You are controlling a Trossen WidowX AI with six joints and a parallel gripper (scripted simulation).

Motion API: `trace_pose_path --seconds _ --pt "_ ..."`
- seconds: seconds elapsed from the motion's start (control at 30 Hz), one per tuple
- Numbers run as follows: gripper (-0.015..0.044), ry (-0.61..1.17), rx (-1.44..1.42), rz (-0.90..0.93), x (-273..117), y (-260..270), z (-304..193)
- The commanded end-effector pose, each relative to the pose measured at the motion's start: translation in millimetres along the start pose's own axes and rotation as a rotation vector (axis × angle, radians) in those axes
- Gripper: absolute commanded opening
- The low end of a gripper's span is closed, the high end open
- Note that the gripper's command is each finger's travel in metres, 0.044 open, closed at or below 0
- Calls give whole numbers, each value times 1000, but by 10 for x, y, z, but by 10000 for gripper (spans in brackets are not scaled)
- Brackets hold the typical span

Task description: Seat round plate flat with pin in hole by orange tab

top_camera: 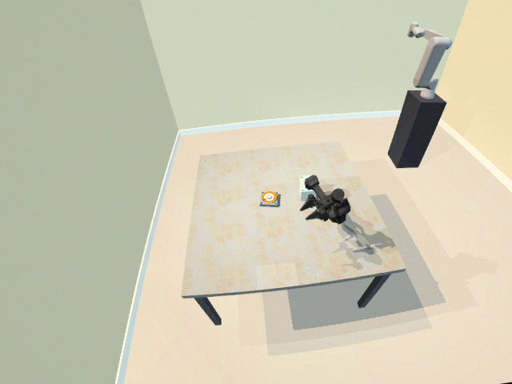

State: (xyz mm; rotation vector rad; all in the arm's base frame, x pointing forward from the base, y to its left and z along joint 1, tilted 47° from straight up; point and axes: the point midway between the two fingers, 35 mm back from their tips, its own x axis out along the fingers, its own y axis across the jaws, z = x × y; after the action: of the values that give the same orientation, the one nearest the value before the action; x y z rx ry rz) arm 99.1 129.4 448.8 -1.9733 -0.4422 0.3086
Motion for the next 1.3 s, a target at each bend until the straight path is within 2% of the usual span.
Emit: trace_pose_path --seconds 0.0,0.23,0.33,0.47,0.6,0.77,0.87,1.03,1.1,1.27 --pt "374 0 12 3 -2 15 -30" --pt "190 -59 587 92 131 556 -905" --pt "111 -85 640 123 181 617 -934" --pt "6 -120 985 227 438 1071 -1257" --pt "0 -155 1178 320 662 1394 -1331" --pt "0 -177 1555 560 1120 2090 -1269" --pt "0 -162 1631 653 1237 2341 -1209" --pt "0 -78 1927 941 1526 3026 -908" --pt "0 -55 1981 992 1564 3134 -842" --pt "0 153 2269 1337 1713 3784 -329"
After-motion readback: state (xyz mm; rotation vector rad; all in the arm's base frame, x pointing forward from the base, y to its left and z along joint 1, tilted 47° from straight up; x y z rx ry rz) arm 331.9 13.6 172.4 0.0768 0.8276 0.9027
